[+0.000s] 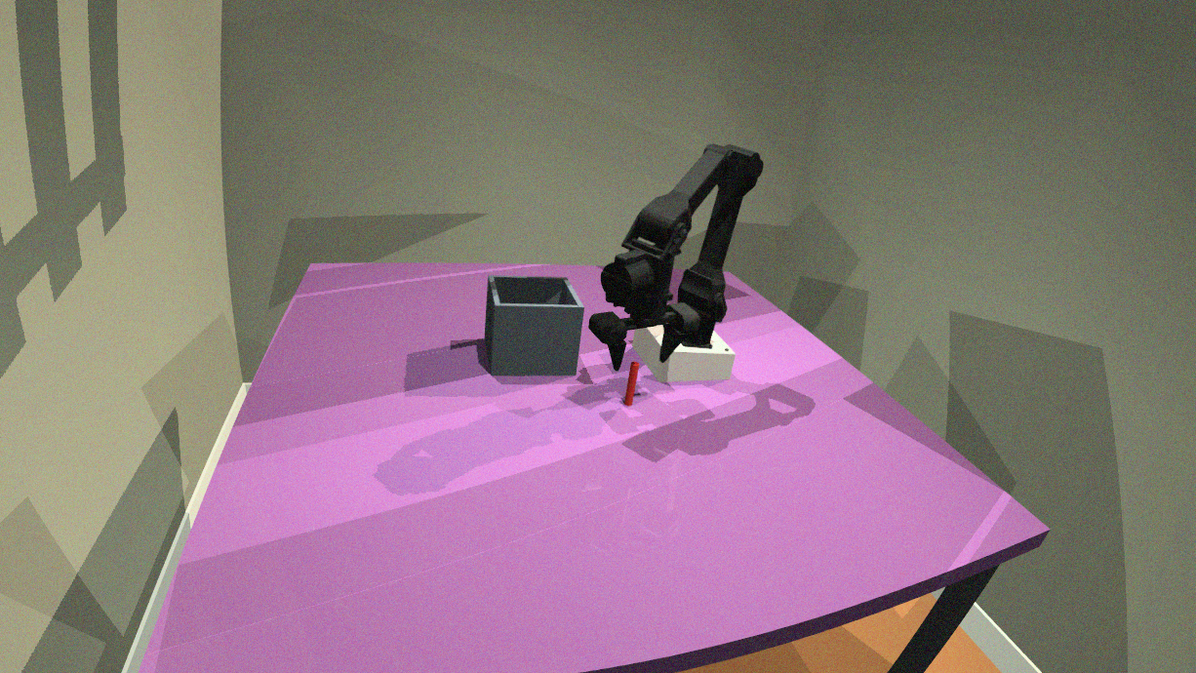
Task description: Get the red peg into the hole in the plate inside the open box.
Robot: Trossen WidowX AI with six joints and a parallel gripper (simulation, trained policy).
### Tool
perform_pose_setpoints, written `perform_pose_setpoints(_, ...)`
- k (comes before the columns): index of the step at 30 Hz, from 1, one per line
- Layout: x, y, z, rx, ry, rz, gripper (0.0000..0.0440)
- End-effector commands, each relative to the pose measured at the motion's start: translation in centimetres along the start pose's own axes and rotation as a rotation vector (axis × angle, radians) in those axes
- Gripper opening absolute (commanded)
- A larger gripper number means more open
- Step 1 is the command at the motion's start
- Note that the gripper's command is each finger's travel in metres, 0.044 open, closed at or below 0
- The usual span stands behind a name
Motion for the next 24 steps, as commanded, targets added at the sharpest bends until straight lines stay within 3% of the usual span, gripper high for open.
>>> perform_pose_setpoints(1,0.2,0.0,-1.3,0.004,-0.015,0.0,0.0433)
perform_pose_setpoints(6,0.3,0.1,-2.7,0.013,-0.025,-0.006,0.041)
perform_pose_setpoints(8,0.3,0.2,-3.2,0.018,-0.025,-0.005,0.0379)
perform_pose_setpoints(22,-1.0,1.6,-5.2,0.056,0.006,0.045,0.003)
perform_pose_setpoints(24,-1.2,1.9,-5.2,0.066,0.011,0.054,0.0)
Point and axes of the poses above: the point midway between the two fingers, 35 mm back from their tips, its own z axis back along the fingers, its own y axis across the jaws, x = y × z, the point moved 9 cm from there along z, back along the fingers, and after that the axes turned 4 degrees about -z, right-handed, at the moved point
